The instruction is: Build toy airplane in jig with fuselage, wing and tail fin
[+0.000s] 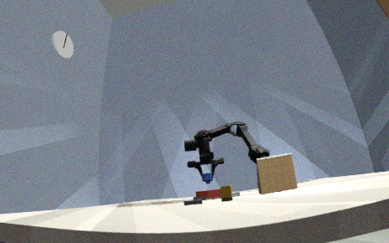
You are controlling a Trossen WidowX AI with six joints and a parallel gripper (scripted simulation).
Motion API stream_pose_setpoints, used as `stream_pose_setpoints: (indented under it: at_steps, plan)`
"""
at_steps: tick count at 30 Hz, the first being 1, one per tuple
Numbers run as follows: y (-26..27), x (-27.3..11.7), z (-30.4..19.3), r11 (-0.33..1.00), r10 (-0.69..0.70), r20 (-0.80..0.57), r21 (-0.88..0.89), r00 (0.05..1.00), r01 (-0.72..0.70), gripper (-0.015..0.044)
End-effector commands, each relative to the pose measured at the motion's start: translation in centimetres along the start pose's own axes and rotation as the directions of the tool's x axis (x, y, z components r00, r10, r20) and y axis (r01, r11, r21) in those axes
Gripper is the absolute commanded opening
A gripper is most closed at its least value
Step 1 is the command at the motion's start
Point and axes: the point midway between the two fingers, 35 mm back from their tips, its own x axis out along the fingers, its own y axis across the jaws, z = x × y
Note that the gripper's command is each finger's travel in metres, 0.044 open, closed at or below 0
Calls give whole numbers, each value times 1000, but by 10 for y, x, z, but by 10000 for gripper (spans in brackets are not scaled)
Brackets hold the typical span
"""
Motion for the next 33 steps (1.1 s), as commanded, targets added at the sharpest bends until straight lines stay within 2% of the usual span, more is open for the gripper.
stream_pose_setpoints:
  at_steps: [1, 10, 33]
  plan:
    - [0, 0, -1, 1000, -2, -5, -6, 1000, 2, 197]
    - [0, 1, -1, 1000, -2, -4, -6, 1000, 2, 197]
    - [0, 38, -2, 1000, -2, -6, -6, 1000, 2, 197]
